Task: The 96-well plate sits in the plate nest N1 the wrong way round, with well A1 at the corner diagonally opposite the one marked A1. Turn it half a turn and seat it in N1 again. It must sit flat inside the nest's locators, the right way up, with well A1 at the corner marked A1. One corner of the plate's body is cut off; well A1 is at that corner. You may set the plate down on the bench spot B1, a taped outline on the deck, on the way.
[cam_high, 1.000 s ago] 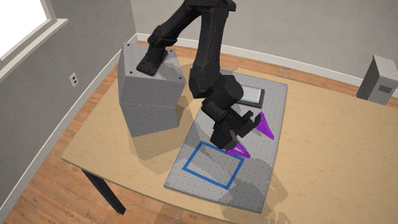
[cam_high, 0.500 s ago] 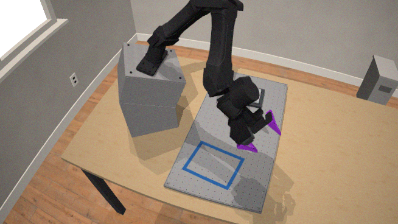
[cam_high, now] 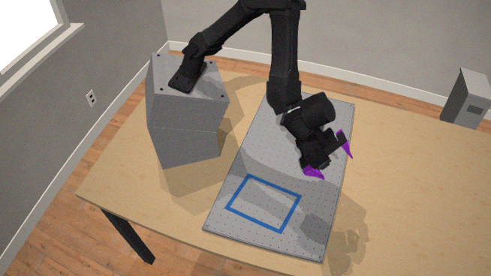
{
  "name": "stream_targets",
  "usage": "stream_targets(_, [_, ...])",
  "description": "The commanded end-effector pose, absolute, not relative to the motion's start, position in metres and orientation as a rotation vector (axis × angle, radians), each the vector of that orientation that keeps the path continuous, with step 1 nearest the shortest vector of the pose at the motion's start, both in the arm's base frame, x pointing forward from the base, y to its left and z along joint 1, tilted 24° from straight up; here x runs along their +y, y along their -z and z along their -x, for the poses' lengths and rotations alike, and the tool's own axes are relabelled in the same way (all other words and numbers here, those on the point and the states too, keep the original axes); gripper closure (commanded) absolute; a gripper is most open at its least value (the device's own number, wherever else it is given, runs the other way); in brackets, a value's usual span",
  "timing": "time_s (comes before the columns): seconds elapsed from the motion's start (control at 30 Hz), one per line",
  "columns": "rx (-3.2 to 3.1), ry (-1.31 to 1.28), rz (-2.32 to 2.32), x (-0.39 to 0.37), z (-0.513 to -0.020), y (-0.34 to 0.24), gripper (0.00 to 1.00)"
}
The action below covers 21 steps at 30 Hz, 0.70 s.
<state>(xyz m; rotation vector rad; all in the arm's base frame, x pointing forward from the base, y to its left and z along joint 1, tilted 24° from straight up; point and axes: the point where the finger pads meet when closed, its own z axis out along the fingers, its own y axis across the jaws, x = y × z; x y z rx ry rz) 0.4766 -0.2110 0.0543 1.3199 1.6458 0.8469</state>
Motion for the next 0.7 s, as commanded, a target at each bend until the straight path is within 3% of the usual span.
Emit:
stream_targets(0.0, [1.685, -0.803, -1.309, -0.207, -0.478, -0.053, 0.00])
stream_targets(0.67, [1.943, -0.739, -1.182, -0.130, -0.498, -0.039, 0.00])
